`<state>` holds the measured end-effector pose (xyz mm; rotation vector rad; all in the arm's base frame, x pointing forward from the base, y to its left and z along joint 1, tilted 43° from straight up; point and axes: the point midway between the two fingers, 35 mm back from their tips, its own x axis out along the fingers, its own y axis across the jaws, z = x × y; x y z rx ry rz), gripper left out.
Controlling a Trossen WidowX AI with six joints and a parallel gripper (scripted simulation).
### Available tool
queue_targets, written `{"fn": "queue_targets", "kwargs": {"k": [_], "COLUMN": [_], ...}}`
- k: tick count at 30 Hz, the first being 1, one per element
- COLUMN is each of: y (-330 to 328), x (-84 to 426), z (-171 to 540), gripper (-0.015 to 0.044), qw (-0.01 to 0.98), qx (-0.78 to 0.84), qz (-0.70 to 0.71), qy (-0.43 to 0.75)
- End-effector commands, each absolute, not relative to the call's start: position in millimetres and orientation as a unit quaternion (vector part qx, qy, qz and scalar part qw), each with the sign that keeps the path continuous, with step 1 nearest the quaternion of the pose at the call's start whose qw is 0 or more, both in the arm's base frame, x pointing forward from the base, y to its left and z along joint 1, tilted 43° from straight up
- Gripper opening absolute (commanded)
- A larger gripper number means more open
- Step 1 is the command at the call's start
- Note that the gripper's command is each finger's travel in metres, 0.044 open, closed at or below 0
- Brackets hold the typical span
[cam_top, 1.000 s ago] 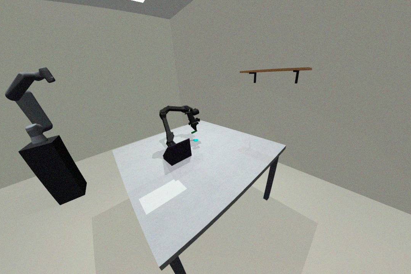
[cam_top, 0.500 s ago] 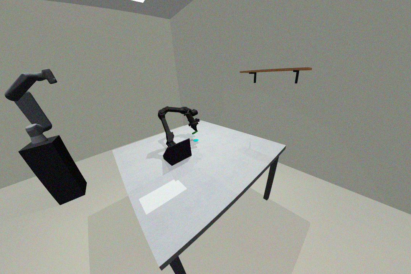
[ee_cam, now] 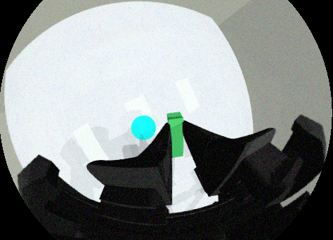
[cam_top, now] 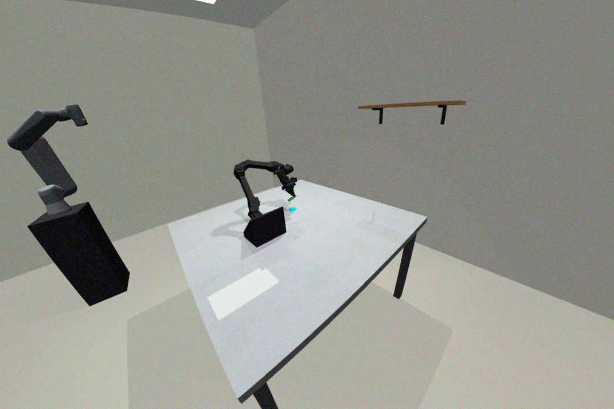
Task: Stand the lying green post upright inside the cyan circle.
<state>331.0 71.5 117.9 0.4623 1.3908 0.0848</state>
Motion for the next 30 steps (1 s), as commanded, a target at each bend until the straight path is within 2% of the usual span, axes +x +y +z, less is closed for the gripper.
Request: {"fn": "queue_targets", "kwargs": {"k": [1,30], "y": [72.2,75.1], "x": [329.6,332.4], "z": [114.9,111.9], "gripper": [0.0023,0.0023], "qw": [0.747,0.802], "qx": [0.208,0.191], "qz": [0.030,-0.012], "qy": [0.630,0.566]}}
